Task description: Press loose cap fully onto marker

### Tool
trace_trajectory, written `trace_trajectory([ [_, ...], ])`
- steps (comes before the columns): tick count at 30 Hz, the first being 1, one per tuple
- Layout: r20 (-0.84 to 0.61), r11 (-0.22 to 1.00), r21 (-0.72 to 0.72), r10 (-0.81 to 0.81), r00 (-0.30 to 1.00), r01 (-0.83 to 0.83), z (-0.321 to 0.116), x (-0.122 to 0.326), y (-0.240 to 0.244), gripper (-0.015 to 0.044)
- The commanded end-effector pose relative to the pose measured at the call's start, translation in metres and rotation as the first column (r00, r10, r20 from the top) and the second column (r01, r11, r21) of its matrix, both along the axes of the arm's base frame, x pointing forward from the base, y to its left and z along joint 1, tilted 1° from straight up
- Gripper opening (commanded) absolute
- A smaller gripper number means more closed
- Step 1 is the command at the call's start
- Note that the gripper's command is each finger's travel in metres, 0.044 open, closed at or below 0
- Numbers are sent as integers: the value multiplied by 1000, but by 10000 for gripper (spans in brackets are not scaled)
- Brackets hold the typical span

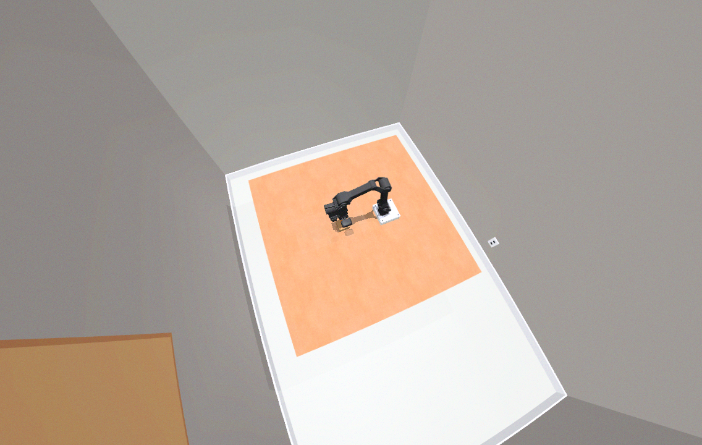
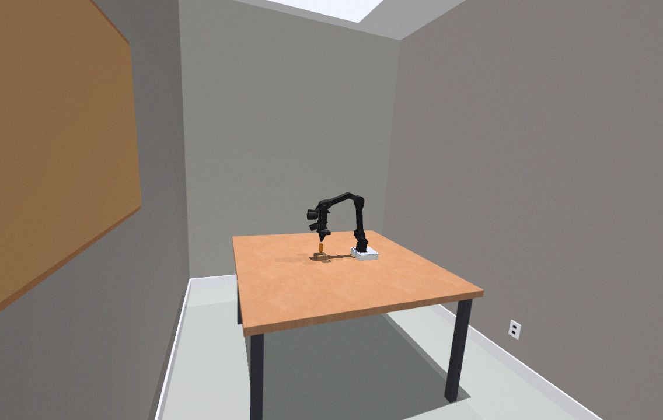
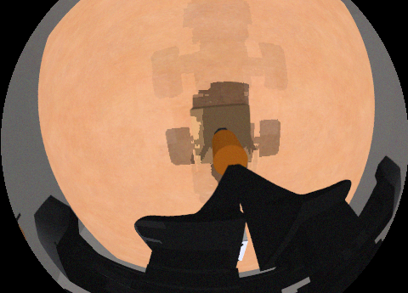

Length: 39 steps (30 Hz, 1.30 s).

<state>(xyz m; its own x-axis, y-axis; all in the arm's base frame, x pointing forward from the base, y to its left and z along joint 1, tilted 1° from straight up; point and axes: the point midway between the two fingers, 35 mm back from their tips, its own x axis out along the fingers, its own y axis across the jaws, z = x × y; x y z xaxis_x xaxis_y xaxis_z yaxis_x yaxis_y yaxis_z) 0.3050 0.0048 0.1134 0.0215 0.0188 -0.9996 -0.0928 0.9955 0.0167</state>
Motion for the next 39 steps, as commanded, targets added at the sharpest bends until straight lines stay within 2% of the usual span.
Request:
trace_trajectory([
  [1,-3,1000,-1,-5,1000,5,-7,-1,0,0],
  [15,-3,1000,0,-5,1000,5,-25,0,0,0],
  [22,5,1000,0,0,1000,0,-20,2,0,0],
  [24,5,1000,0,0,1000,0,-11,3,0,0],
  [30,4,1000,0,0,1000,0,61,1,-1,0],
  [36,4,1000,0,1,1000,-1,70,0,-1,0],
  [39,4,1000,0,1,1000,-1,70,0,-1,79],
])
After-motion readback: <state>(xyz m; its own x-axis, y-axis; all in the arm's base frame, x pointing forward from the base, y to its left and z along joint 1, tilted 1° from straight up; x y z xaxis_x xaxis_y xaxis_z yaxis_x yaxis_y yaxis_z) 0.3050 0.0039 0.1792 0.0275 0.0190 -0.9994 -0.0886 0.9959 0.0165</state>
